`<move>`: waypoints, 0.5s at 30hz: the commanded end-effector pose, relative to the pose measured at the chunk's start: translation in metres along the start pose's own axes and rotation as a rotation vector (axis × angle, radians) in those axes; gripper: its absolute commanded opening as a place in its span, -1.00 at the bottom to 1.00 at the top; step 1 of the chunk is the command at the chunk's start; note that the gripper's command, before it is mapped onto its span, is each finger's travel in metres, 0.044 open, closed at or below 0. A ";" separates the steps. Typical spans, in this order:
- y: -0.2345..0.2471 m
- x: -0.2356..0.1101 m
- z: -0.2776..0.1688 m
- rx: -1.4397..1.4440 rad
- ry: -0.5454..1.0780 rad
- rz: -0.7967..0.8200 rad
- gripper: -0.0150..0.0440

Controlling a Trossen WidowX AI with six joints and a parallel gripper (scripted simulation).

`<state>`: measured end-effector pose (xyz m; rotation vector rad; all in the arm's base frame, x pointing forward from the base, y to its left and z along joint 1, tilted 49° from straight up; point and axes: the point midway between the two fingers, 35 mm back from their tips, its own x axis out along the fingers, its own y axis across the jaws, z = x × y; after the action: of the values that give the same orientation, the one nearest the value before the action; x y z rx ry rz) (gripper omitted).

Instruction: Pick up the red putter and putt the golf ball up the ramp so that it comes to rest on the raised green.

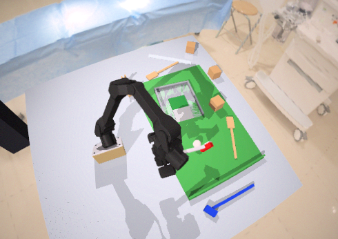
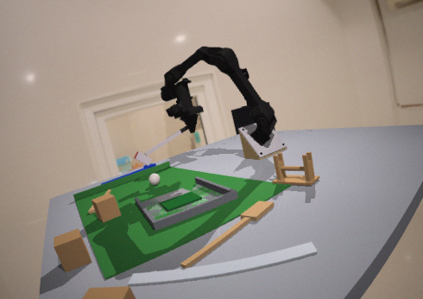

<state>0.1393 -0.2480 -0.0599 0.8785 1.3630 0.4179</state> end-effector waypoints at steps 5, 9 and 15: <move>-0.006 0.013 0.000 0.018 -0.002 -0.004 -0.49; -0.006 0.030 0.000 0.018 -0.002 -0.004 -0.49; -0.006 0.040 0.000 0.018 -0.002 -0.003 -0.49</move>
<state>0.1440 -0.2253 -0.0875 0.8821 1.3801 0.4119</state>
